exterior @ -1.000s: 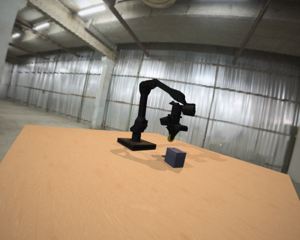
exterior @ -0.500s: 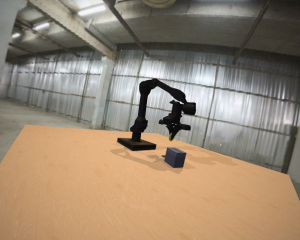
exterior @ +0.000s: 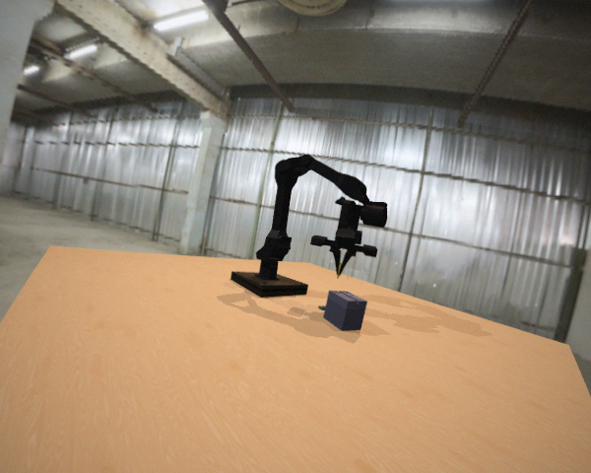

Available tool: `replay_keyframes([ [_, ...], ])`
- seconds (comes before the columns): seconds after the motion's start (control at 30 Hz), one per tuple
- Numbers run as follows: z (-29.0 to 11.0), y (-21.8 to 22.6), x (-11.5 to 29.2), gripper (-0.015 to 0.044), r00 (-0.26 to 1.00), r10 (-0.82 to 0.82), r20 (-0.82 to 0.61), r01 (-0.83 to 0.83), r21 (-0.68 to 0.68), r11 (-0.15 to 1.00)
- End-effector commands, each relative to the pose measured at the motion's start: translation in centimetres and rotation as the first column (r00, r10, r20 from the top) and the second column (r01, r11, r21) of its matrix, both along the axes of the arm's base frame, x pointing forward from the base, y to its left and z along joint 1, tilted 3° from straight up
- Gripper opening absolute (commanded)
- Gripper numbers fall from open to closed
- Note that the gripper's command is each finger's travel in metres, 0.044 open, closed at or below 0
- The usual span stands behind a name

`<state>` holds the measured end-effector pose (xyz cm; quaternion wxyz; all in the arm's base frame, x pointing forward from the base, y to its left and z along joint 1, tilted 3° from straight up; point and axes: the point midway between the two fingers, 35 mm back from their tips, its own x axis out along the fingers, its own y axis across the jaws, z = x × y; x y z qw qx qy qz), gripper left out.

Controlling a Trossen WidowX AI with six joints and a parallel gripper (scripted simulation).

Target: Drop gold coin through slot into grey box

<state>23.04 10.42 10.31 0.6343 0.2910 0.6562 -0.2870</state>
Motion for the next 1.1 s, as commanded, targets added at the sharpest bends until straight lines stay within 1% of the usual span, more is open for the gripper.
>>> replay_keyframes([
  [0.0, 0.1, 0.0, 0.1, 0.0000, 0.993, 0.119, 0.003, -0.119, 0.000, 0.993],
  [0.27, 0.1, 0.1, 0.2, 0.0000, 0.922, 0.387, 0.009, -0.387, 0.006, 0.922],
  [0.53, 0.1, 0.2, 0.3, 0.0000, 0.783, 0.621, 0.016, -0.621, 0.009, 0.783],
  [0.73, 0.1, 0.2, 0.5, 0.0000, 0.769, 0.639, 0.017, -0.640, 0.010, 0.769],
  [1.07, 0.2, -0.7, 2.7, 0.0000, 0.769, 0.639, 0.018, -0.639, 0.008, 0.769],
])
